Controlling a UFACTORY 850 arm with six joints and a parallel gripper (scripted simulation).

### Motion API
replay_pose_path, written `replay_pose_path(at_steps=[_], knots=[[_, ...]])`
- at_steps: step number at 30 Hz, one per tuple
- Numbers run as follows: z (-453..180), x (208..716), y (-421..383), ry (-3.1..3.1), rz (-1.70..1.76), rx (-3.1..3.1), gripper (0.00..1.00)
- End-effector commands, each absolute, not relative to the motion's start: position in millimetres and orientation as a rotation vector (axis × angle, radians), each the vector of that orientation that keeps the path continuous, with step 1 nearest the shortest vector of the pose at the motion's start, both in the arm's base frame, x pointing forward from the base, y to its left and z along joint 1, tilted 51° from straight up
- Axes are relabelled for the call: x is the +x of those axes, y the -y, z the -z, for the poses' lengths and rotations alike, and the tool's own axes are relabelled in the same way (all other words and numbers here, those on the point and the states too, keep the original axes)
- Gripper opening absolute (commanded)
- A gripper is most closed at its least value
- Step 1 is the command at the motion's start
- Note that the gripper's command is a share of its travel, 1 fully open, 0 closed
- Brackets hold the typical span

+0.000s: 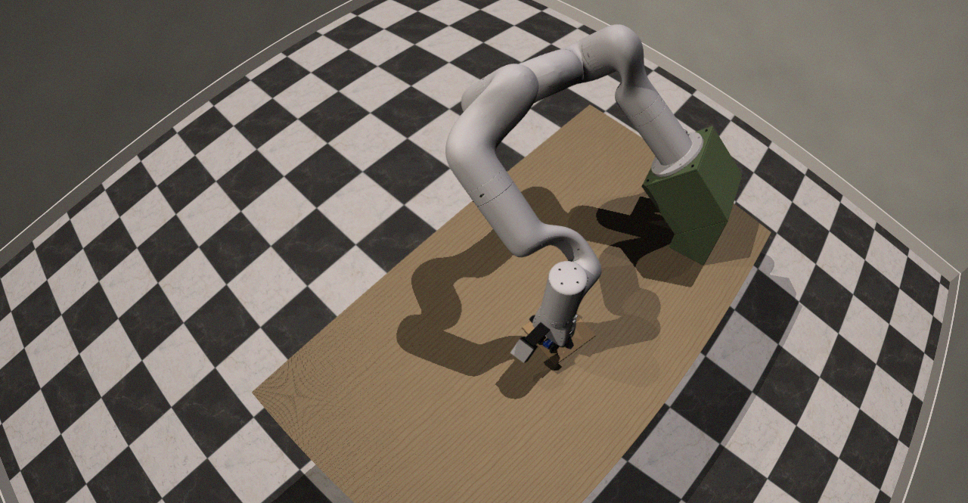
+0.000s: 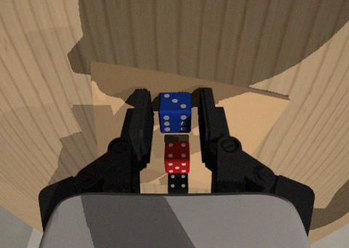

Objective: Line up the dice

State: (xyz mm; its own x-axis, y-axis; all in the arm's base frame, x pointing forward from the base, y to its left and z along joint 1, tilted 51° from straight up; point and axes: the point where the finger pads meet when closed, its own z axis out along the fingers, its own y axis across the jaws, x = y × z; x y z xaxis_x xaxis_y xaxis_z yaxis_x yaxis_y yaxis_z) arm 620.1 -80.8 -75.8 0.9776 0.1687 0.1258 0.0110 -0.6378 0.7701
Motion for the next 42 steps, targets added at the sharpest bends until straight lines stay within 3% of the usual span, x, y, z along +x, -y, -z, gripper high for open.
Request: replay_pose_path(at_steps=[1,33,34,42], knots=[[75,621,80,-0.125,-0.235,2.254,0.36],[19,602,13,-0.125,-0.235,2.254,0.36],[19,602,13,-0.125,-0.235,2.254,1.00],[19,602,13,-0.125,-0.235,2.254,1.00]])
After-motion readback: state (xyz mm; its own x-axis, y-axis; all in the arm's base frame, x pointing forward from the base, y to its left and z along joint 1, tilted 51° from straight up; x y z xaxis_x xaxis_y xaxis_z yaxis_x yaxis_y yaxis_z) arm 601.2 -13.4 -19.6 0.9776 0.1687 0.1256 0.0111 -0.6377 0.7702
